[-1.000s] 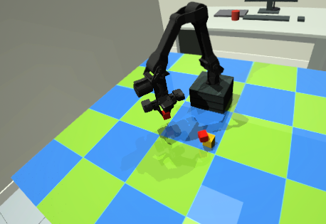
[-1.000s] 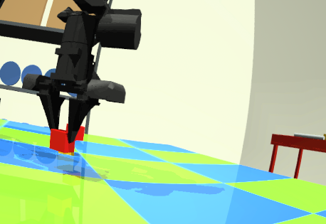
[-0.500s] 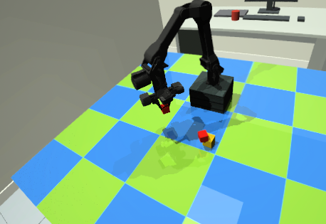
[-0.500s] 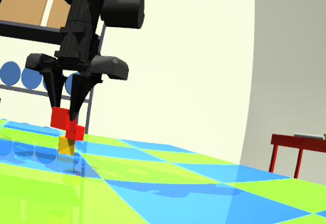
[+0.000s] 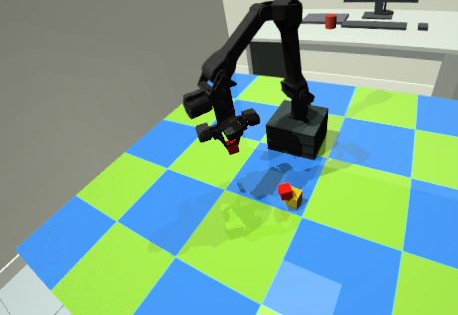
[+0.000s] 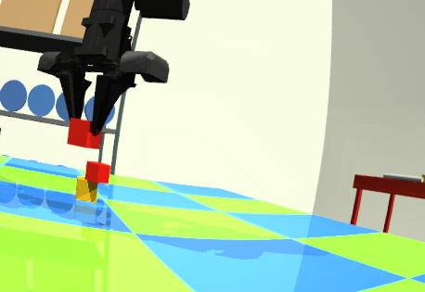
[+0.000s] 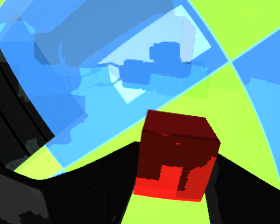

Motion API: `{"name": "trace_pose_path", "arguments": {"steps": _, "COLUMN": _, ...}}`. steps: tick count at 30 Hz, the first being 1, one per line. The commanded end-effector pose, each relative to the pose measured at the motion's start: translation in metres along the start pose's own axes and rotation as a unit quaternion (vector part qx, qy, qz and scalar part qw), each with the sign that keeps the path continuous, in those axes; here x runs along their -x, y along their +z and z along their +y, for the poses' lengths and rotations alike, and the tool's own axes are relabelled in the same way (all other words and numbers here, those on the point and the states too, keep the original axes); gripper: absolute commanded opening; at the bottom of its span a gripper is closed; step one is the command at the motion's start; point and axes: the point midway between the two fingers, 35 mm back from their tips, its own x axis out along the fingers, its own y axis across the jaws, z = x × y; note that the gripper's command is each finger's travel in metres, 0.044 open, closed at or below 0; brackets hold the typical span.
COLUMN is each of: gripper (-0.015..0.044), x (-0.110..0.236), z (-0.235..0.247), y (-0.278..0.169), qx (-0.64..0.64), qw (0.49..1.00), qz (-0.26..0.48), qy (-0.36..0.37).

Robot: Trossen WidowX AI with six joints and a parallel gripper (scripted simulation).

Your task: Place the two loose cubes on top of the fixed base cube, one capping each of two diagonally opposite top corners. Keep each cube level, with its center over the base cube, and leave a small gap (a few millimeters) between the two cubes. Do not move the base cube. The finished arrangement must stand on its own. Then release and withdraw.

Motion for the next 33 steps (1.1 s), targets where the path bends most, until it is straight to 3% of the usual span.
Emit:
{"name": "trace_pose_path", "arguments": {"steps": 1, "gripper": 0.0105, "x": 0.003, "z": 0.002, "y": 0.012, "qx": -0.038, "qw": 0.999, "qz": 0.000, "qy": -0.002}}
{"name": "trace_pose_path", "arguments": {"steps": 17, "gripper": 0.0105, "x": 0.002, "z": 0.019, "y": 0.062, "qx": -0.222, "qw": 0.975, "qz": -0.003, "qy": -0.002}}
{"name": "trace_pose_path", "arguments": {"steps": 33, "gripper": 0.0105, "x": 0.001, "z": 0.045, "y": 0.108, "qx": -0.400, "qw": 0.917, "qz": -0.007, "qy": 0.000}}
